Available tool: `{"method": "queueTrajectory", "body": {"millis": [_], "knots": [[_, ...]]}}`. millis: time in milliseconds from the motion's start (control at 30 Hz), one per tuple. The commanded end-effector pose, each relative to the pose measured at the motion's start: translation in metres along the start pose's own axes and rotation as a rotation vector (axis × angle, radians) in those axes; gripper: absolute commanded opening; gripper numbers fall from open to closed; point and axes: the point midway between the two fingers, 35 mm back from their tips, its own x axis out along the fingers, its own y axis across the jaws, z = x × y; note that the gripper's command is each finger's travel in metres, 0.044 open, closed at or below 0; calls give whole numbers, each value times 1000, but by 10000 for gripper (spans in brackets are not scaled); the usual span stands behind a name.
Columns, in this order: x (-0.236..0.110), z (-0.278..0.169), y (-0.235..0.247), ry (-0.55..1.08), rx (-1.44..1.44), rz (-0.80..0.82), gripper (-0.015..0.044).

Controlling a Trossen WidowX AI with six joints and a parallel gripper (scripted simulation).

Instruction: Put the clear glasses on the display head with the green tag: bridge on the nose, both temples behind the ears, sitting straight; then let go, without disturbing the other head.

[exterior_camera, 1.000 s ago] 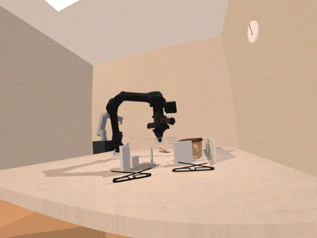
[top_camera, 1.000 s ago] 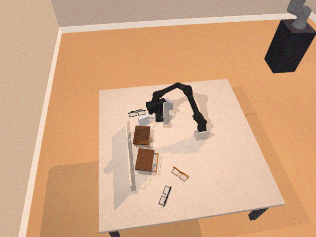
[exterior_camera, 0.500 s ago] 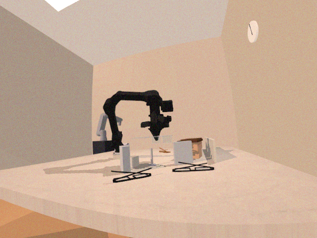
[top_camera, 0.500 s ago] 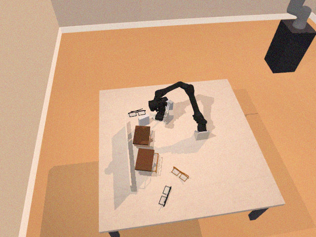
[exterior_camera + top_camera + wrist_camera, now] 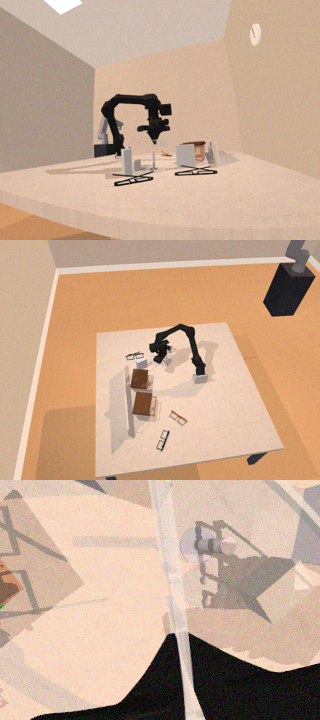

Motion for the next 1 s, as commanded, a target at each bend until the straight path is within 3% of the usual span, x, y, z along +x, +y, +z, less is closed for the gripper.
{"method": "queueTrajectory", "body": {"millis": [0, 433, 967], "knots": [[7, -3, 0, 8, 7, 0, 0], [59, -3, -1, 5, 8, -2, 0], [60, -11, 5, 6, 8, -2, 0]]}}
